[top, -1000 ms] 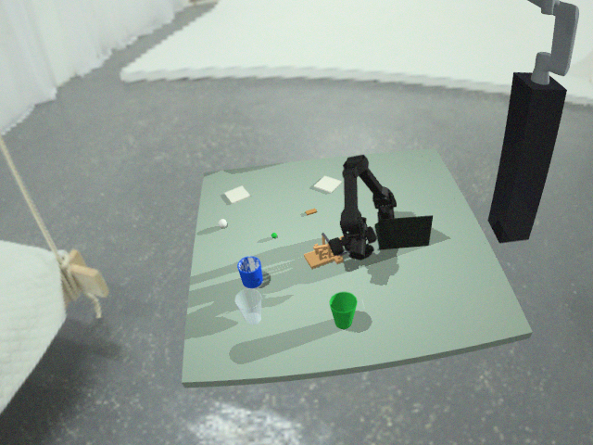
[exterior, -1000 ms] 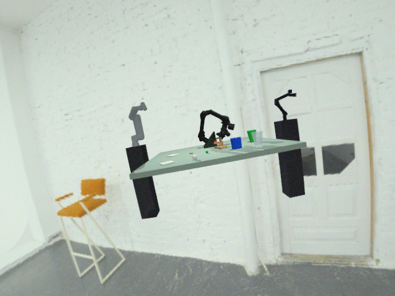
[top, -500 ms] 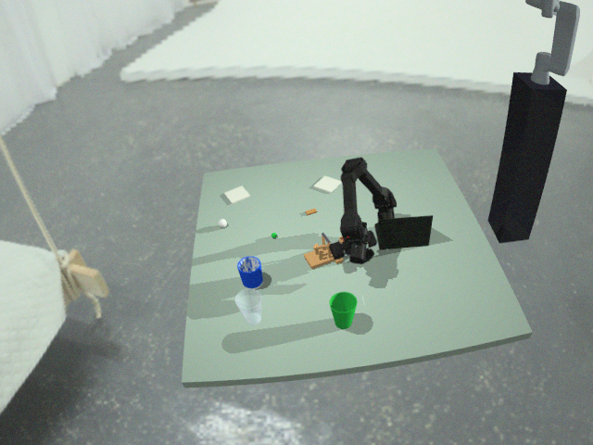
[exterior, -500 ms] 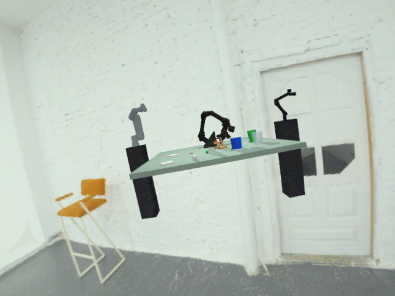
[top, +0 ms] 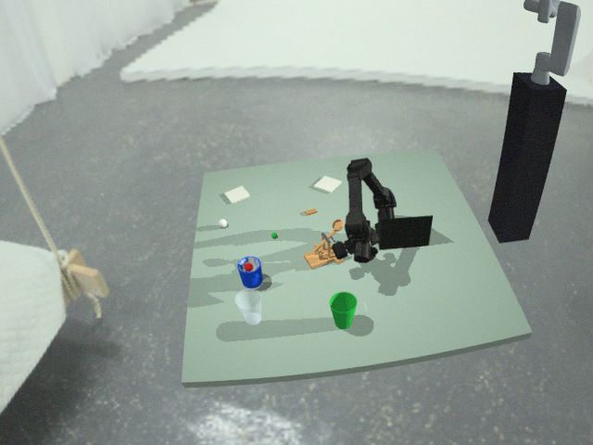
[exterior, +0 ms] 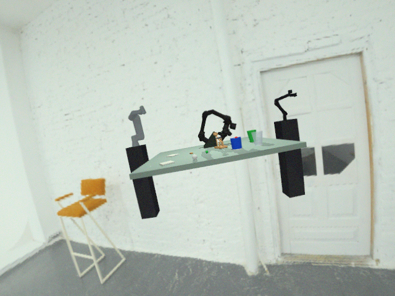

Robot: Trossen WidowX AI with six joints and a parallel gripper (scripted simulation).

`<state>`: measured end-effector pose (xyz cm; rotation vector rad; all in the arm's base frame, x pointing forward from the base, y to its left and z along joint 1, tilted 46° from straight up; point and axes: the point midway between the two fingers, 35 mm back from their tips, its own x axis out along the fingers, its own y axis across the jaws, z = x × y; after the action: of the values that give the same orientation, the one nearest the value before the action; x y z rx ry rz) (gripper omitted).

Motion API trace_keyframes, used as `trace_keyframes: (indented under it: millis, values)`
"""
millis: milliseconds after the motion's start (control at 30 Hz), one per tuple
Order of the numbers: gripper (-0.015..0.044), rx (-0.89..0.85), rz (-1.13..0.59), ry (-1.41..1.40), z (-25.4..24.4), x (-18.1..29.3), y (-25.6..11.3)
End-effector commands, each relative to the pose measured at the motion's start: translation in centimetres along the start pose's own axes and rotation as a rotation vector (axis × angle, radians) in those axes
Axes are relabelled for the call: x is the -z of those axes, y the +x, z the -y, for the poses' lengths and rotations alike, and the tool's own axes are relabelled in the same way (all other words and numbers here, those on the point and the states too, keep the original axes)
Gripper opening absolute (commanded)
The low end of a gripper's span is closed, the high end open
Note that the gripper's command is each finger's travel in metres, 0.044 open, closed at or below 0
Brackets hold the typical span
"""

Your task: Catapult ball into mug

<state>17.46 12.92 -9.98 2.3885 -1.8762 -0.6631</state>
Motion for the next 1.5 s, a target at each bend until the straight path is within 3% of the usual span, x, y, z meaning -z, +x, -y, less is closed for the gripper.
trace_keyframes:
  millis: [0,100,133,667,1467]
  values:
    - [0.0000,0.064,0.036,-0.042,-0.3,0.3,-6.9]
    - [0.0000,0.073,0.040,-0.052,-0.6,0.5,-8.2]
    - [0.0026,0.071,0.038,-0.019,0.1,0.2,-6.0]
    - [0.0440,0.138,0.306,0.370,7.8,0.4,-8.5]
    - [0.0440,0.199,0.664,1.079,21.0,7.5,-11.9]
